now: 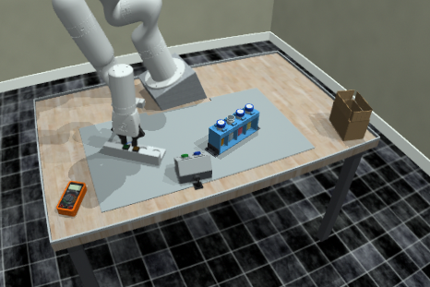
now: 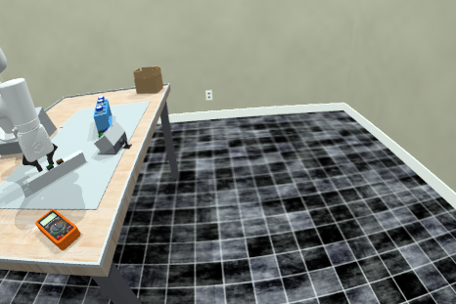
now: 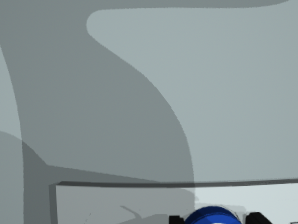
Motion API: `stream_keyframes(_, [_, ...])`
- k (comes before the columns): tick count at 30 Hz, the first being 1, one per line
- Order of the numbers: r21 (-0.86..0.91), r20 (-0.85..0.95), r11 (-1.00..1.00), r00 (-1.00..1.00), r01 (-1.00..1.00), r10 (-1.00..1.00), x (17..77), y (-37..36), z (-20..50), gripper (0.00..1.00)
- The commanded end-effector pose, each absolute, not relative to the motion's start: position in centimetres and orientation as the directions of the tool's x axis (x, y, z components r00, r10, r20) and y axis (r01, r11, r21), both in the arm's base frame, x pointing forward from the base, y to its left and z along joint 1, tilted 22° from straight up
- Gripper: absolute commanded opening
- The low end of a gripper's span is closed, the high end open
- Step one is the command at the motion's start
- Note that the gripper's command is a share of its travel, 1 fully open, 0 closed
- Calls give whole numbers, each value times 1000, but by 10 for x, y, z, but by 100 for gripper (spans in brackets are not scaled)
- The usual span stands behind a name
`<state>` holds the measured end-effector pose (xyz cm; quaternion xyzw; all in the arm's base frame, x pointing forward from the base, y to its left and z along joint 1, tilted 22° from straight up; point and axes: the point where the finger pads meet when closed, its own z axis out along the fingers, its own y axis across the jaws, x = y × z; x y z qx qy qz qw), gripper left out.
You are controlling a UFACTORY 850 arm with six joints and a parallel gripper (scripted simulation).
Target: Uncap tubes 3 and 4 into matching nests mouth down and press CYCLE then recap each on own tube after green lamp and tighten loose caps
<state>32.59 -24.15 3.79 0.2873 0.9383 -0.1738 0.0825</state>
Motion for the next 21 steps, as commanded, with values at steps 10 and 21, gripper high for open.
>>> stream_keyframes(10, [-278, -256, 774, -821, 568, 510, 326, -242, 36, 46])
stream_keyframes(21, [-278, -256, 774, -821, 568, 510, 326, -240, 41, 46])
